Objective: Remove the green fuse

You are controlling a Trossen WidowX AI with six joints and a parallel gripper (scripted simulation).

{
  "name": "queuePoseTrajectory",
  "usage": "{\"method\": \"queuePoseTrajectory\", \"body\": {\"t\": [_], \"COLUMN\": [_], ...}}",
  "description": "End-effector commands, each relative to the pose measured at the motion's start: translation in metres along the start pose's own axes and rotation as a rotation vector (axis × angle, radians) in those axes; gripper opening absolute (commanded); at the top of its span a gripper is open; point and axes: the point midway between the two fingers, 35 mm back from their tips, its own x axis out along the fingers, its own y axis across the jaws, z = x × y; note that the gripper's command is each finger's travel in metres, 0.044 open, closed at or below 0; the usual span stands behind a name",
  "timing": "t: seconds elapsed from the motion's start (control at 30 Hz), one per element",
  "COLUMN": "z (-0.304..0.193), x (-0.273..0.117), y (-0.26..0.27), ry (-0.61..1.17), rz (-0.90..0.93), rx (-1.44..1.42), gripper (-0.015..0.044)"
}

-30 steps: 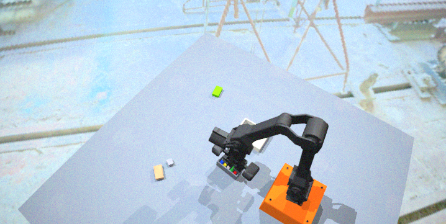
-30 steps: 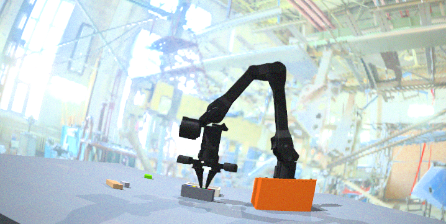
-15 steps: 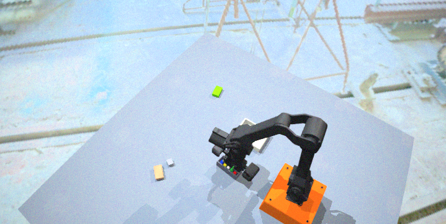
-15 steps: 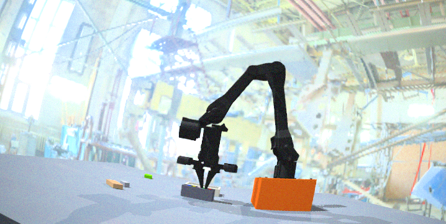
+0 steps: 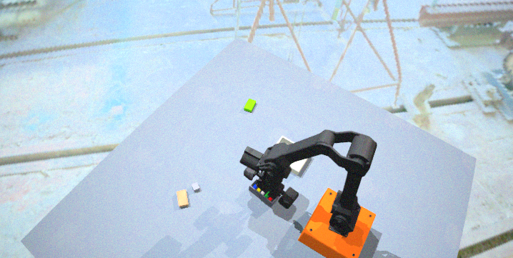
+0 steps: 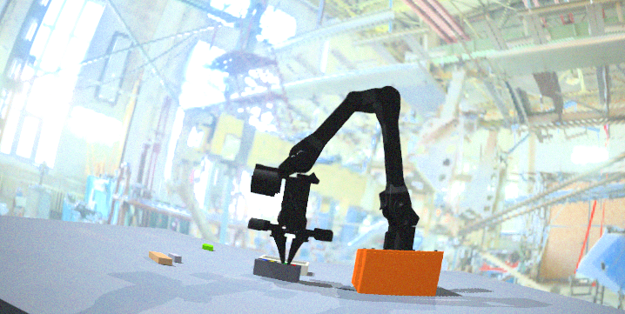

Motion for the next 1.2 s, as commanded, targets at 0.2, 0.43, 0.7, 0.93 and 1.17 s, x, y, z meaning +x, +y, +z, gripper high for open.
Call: {"method": "queuePoseTrajectory", "body": {"t": [0.2, 0.43, 0.7, 0.93, 1.17], "z": [0.000, 0.000, 0.000, 0.000, 0.000], "x": [-0.006, -0.010, -0.014, -0.017, -0.020], "y": [0.001, 0.001, 0.001, 0.001, 0.001], "ry": [0.001, 0.002, 0.002, 0.002, 0.003], "rz": [0.004, 0.003, 0.003, 0.003, 0.003], "rx": [0.000, 0.000, 0.000, 0.000, 0.000], "gripper": [0.0000, 0.0000, 0.0000, 0.0000, 0.0000]}}
